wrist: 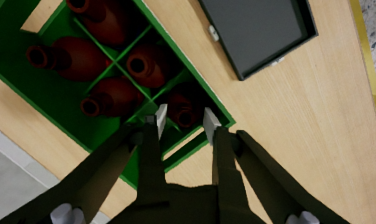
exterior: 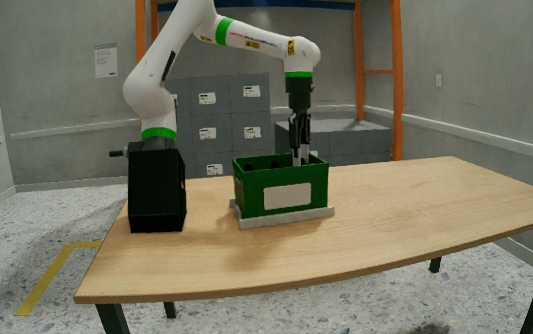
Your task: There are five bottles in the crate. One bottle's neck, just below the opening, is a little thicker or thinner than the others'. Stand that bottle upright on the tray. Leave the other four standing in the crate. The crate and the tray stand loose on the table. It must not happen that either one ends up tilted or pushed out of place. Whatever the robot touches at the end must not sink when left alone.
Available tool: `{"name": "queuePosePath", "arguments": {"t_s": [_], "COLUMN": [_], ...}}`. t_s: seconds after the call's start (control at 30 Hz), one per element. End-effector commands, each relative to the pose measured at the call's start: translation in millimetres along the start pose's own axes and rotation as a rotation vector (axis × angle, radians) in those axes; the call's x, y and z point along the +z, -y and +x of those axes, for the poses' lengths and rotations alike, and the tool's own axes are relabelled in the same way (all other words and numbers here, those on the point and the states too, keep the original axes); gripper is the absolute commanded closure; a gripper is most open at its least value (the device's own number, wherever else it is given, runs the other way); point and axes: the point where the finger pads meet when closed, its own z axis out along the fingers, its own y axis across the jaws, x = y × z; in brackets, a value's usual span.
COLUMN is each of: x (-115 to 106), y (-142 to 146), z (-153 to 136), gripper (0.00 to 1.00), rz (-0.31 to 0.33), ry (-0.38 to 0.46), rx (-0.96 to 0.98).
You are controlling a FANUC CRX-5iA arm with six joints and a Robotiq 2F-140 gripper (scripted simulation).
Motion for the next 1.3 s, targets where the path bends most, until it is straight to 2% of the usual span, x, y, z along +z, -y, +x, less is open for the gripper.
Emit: {"name": "queuePosePath", "arguments": {"t_s": [0.0, 0.77, 1.0, 1.27], "x": [-1, -3, -11, -35], "y": [0, 0, 0, 0], "z": [-1, -1, -1, -1], "gripper": [0.56, 0.56, 0.56, 0.56], "rz": [0.0, 0.0, 0.0, 0.0], "ry": [0.002, 0.002, 0.002, 0.002], "rx": [0.0, 0.0, 0.0, 0.0]}}
